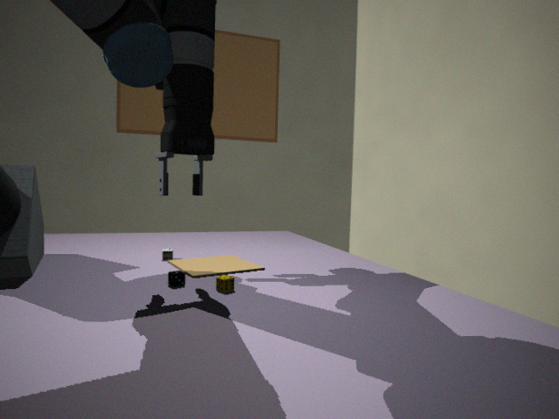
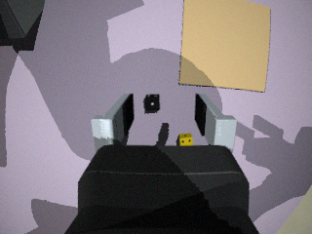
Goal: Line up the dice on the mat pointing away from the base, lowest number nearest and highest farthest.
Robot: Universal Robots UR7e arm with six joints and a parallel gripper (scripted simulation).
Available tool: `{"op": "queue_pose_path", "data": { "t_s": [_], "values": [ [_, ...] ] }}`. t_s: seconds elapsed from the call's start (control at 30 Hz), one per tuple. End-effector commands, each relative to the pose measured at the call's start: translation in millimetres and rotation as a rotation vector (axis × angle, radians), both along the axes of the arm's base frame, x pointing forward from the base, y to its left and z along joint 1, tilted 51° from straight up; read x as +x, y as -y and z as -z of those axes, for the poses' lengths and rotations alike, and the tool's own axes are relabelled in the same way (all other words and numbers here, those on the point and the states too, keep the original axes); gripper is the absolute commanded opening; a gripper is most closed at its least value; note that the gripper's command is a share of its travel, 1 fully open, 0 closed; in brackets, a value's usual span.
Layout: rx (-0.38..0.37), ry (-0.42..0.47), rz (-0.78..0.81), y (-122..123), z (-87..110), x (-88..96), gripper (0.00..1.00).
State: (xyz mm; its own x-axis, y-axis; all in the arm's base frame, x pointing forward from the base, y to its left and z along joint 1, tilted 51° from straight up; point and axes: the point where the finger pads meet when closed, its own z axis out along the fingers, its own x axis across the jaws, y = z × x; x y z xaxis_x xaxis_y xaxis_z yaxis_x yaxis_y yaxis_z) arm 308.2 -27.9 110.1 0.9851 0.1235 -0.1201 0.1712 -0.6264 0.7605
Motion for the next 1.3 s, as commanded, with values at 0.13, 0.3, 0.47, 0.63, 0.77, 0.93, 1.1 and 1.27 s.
{"op": "queue_pose_path", "data": {
  "t_s": [0.13, 0.3, 0.47, 0.63, 0.77, 0.93, 1.1, 1.27],
  "values": [
    [-0.011, -0.043, -0.032, 20, -19.4, -12.9, 1.00],
    [-0.011, -0.043, -0.033, 20, -19.6, -13.0, 1.00],
    [-0.011, -0.043, -0.033, 20, -19.6, -13.0, 1.00],
    [-0.011, -0.043, -0.033, 20, -19.6, -13.0, 1.00],
    [-0.011, -0.037, -0.027, 20, -19.3, -12.9, 1.00],
    [-0.010, -0.018, -0.012, 20, -18.3, -12.6, 1.00],
    [-0.008, 0.051, 0.045, 22, -14.9, -11.4, 1.00],
    [-0.004, 0.171, 0.144, 26, -9.4, -9.5, 1.00]
  ]
}}
